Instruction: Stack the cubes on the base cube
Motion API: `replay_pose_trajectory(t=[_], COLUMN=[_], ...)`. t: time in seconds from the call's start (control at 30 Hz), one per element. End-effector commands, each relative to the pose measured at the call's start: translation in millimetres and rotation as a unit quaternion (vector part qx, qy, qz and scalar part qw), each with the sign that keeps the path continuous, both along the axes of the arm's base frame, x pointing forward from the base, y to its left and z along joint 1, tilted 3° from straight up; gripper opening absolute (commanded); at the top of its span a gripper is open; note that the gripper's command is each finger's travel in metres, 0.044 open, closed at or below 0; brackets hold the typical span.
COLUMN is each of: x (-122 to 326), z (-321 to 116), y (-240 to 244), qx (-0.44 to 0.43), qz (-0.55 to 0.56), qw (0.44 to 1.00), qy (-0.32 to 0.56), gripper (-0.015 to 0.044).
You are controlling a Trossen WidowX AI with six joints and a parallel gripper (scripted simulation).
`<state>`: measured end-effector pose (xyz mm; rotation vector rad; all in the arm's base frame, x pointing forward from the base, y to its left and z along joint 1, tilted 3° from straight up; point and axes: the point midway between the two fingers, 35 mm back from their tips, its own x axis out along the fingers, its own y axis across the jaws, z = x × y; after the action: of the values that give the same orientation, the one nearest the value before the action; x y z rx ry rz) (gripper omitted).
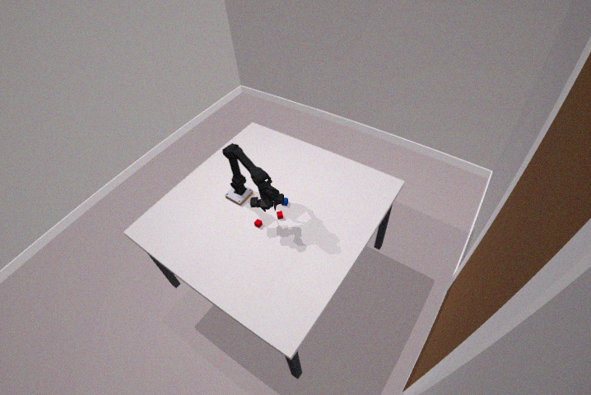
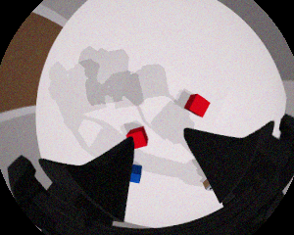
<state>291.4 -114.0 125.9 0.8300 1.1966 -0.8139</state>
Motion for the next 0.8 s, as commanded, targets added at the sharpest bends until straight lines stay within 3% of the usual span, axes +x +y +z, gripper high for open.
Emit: replay_pose_trajectory(t=[0.0,0.43,0.6,0.77], x=[-9,-59,-62,-59], z=[6,20,19,-15], y=[-12,-53,-54,-57], qx=[0.012,0.050,0.052,0.052], qz=[-0.057,-0.293,-0.305,-0.305], qw=[0.998,0.954,0.950,0.950], qy=[0.004,0.037,0.038,0.038], gripper=[0.0265,0.0265,0.0265,0.0265])
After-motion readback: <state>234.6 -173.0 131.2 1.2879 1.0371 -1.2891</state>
